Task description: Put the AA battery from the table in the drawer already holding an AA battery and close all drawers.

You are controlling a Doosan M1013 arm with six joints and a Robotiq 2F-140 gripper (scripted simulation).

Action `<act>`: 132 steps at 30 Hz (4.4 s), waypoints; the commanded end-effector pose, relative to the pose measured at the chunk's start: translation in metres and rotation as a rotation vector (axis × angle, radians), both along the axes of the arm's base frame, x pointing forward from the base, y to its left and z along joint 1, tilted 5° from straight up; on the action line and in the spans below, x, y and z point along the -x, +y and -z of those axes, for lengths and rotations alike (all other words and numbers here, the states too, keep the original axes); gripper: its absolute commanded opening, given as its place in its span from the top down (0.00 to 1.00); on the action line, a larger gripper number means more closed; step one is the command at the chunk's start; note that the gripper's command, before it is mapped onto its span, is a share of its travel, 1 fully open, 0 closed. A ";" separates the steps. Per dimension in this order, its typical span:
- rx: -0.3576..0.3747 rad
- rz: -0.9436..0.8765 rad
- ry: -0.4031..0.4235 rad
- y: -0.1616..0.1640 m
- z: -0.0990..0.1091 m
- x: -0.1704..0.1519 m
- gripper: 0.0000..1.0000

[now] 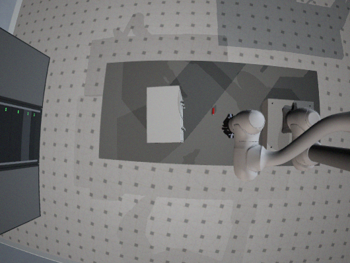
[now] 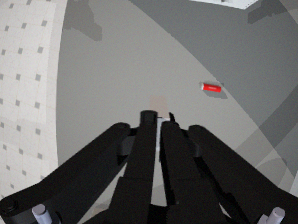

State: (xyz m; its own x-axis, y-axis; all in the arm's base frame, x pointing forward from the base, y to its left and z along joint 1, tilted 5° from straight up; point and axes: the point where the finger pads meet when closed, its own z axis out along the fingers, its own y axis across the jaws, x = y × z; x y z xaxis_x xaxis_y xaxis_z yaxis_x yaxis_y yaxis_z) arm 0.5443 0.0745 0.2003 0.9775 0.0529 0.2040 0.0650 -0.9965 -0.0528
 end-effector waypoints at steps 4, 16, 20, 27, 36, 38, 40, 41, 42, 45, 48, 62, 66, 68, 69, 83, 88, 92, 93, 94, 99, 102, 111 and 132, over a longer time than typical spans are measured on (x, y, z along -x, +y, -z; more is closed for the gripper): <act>-0.004 -0.016 0.147 -0.006 -0.007 0.009 1.00; -0.003 -0.017 0.163 -0.006 -0.008 0.011 1.00; -0.003 -0.017 0.163 -0.006 -0.008 0.011 1.00; -0.003 -0.017 0.163 -0.056 -0.038 -0.003 1.00; -0.003 -0.017 0.163 -0.158 -0.100 -0.012 1.00; -0.003 -0.017 0.163 -0.168 -0.106 -0.012 1.00; -0.003 -0.017 0.162 -0.168 -0.106 -0.012 1.00; -0.003 -0.017 0.162 -0.168 -0.106 -0.012 1.00; -0.003 -0.017 0.162 -0.168 -0.106 -0.012 1.00; -0.004 -0.017 0.156 -0.168 -0.105 -0.012 1.00; -0.005 -0.016 0.138 -0.168 -0.104 -0.014 1.00; -0.023 0.000 -0.125 -0.165 -0.083 -0.037 1.00; -0.034 0.009 -0.281 -0.163 -0.071 -0.050 1.00; -0.040 0.014 -0.367 -0.162 -0.064 -0.058 1.00; -0.043 0.016 -0.405 -0.161 -0.061 -0.061 1.00; -0.062 0.033 -0.678 -0.158 -0.040 -0.085 1.00; -0.067 0.037 -0.752 -0.157 -0.034 -0.091 1.00; -0.071 0.040 -0.795 -0.156 -0.031 -0.095 1.00; -0.071 0.040 -0.795 -0.156 -0.031 -0.095 1.00; -0.070 0.042 -0.809 -0.157 -0.030 -0.096 1.00; -0.077 0.045 -0.882 -0.155 -0.024 -0.103 1.00; -0.079 0.048 -0.926 -0.155 -0.020 -0.106 1.00; -0.084 0.054 -1.013 -0.154 -0.014 -0.114 1.00; -0.086 0.057 -1.054 -0.154 -0.010 -0.117 0.80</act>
